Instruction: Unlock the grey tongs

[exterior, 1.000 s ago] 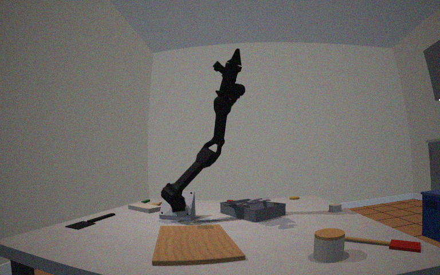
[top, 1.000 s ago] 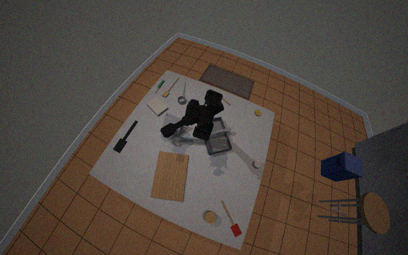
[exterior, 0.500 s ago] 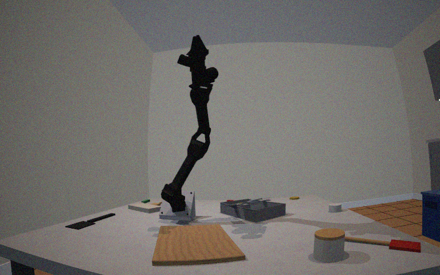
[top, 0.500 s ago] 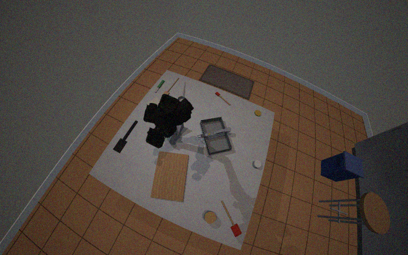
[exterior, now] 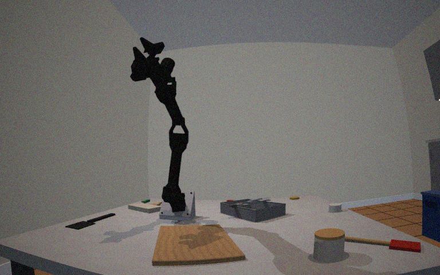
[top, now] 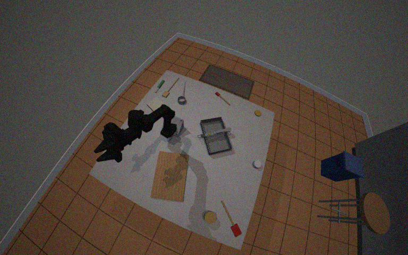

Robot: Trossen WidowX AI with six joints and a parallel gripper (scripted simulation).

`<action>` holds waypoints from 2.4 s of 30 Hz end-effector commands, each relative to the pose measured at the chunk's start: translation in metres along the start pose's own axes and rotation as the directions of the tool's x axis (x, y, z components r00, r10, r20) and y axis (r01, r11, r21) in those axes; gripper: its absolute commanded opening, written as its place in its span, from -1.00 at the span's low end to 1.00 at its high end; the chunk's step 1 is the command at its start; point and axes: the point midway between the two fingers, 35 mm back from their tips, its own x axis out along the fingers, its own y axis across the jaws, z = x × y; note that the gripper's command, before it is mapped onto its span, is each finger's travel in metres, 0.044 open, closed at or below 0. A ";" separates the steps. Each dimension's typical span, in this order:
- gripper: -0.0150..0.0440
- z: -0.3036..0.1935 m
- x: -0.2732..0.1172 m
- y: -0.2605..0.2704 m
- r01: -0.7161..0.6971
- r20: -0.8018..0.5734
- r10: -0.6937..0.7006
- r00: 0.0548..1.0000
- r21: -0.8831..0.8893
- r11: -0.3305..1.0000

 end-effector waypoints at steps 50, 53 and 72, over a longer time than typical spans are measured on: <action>0.39 -0.242 -0.097 -0.369 0.159 -0.648 -0.715 0.261 -0.702 0.694; 0.39 -0.261 -0.116 -0.374 0.069 -0.669 -0.717 0.196 -0.720 0.690; 0.39 -0.390 -0.356 -0.343 -0.814 -0.621 -0.665 -0.415 -0.074 0.576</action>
